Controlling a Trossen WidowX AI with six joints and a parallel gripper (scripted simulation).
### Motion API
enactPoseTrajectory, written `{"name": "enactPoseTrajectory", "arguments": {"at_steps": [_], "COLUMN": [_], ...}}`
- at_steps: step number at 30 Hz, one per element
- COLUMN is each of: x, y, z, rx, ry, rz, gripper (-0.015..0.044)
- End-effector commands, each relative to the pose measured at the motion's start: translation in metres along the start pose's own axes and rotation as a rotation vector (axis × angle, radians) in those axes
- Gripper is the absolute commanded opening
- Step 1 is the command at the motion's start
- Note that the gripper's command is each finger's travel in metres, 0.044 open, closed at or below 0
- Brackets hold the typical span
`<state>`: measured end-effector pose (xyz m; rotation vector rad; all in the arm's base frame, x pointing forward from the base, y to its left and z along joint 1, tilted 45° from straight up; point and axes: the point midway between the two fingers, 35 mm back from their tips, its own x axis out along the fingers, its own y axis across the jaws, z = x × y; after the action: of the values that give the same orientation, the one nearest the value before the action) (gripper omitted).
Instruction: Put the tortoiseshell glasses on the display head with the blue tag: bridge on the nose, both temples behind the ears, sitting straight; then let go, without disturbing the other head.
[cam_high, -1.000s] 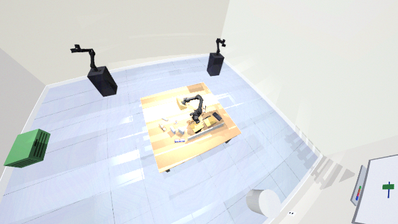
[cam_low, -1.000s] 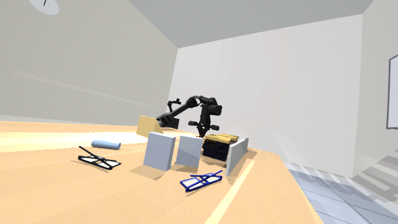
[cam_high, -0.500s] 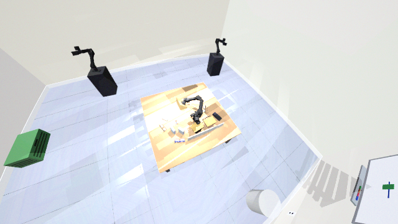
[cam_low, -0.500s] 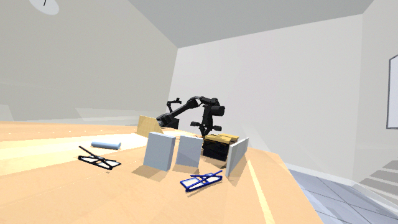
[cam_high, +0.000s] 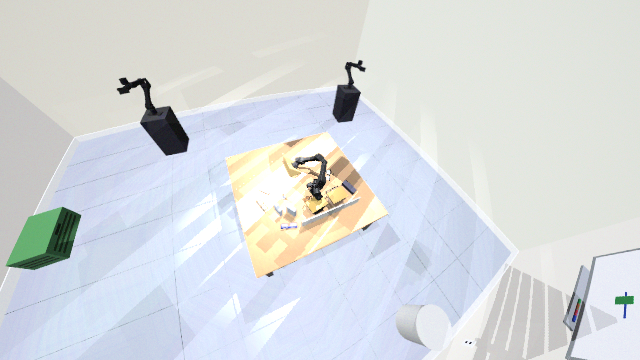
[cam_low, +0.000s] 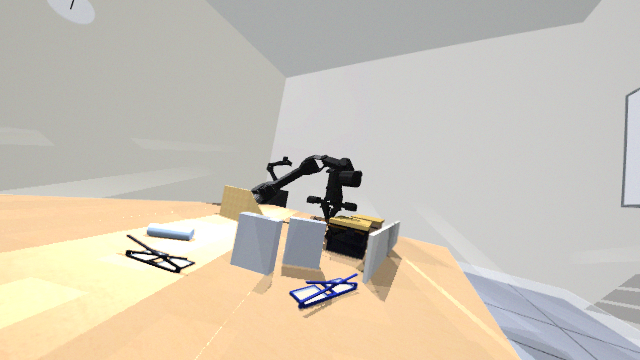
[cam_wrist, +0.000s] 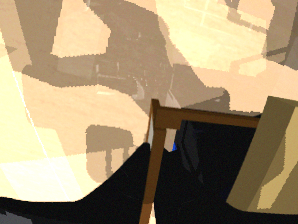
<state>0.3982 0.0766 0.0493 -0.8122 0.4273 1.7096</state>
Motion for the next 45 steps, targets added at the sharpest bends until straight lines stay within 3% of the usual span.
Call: {"name": "enactPoseTrajectory", "arguments": {"at_steps": [1, 14, 18, 19, 27, 32, 37, 45], "x": [0.001, 0.005, 0.004, 0.004, 0.002, -0.028, -0.030, -0.038], "y": [0.000, -0.001, 0.000, 0.000, 0.000, 0.000, 0.000, 0.036], "z": [0.000, 0.001, 0.000, 0.000, 0.000, -0.001, -0.001, -0.001], "rx": [0.003, 0.003, 0.000, 0.000, 0.000, 0.003, 0.003, 0.004], "ry": [-0.004, -0.005, 0.000, 0.000, 0.000, -0.001, -0.002, -0.001], "rz": [-0.003, -0.003, -0.001, -0.001, 0.000, 0.003, 0.004, 0.005], "gripper": [0.0000, 0.0000, 0.0105, 0.0107, 0.0107, 0.0107, 0.0107, 0.0107]}}
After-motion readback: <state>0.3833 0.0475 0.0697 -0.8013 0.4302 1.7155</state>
